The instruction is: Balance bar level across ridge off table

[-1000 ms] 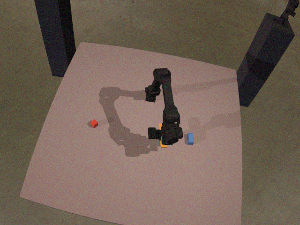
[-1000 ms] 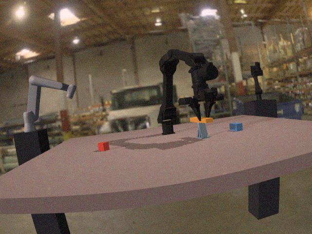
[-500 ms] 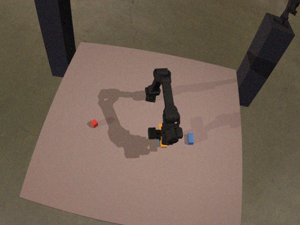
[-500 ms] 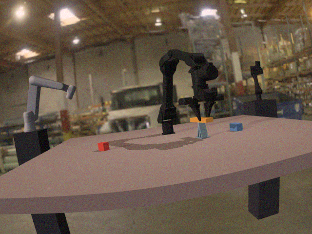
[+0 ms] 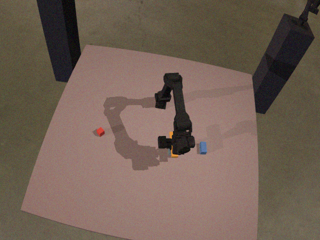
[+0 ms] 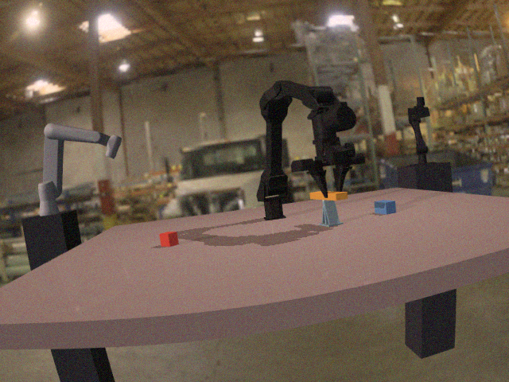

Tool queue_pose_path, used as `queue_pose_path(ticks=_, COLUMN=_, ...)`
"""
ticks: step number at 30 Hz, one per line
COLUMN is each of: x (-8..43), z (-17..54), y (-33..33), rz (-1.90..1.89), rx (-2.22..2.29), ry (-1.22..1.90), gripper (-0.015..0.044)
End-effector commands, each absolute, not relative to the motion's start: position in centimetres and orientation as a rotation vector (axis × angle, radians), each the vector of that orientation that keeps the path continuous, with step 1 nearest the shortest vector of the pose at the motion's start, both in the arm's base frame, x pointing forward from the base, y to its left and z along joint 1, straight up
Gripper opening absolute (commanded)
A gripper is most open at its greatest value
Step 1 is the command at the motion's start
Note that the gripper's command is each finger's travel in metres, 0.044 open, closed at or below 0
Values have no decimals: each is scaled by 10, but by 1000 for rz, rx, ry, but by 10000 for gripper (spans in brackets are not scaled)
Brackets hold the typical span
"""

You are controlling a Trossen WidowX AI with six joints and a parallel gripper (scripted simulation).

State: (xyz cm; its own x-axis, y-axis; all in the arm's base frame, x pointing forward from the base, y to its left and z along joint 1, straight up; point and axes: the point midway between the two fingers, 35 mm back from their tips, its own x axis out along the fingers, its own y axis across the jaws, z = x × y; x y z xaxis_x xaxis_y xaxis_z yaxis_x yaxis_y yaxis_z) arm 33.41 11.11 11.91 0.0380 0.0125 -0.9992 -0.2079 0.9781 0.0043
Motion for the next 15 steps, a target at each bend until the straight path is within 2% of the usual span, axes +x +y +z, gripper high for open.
queue_pose_path(ticks=1, x=334, z=119, y=111, rz=170, rx=-157, ry=1526, gripper=172)
queue_pose_path(ticks=15, x=334, z=119, y=111, rz=170, rx=-157, ry=1526, gripper=185)
